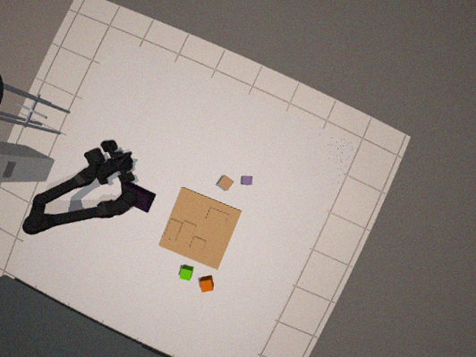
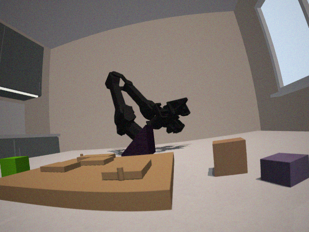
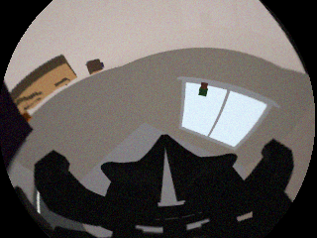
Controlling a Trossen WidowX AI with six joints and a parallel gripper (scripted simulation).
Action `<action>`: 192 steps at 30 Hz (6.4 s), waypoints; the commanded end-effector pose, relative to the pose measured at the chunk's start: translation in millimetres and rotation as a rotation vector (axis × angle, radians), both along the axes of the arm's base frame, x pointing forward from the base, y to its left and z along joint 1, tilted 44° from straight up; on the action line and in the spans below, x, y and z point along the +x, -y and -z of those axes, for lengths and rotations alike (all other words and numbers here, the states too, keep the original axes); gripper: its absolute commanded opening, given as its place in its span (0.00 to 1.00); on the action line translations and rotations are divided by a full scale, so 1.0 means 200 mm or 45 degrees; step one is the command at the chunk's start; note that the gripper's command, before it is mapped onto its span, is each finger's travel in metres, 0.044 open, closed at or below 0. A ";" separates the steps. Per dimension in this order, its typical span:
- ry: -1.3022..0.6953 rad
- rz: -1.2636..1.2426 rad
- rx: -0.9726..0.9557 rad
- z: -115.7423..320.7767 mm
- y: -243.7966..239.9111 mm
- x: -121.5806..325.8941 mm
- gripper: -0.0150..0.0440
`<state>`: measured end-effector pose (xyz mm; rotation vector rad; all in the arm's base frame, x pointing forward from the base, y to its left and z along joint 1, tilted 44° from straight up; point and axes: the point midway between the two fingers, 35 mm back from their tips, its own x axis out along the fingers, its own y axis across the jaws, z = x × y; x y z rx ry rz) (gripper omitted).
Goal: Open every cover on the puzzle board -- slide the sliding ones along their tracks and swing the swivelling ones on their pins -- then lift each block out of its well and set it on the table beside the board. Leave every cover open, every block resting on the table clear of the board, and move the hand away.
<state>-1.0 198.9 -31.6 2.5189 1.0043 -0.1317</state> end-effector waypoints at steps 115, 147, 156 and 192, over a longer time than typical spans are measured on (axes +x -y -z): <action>0.440 3.024 2.841 -0.52 1.14 1.57 0.25; 0.999 3.035 3.223 -0.66 1.45 1.53 0.25; 0.999 3.035 3.223 -0.66 1.45 1.53 0.25; 0.998 3.034 3.224 -0.53 1.57 1.52 0.25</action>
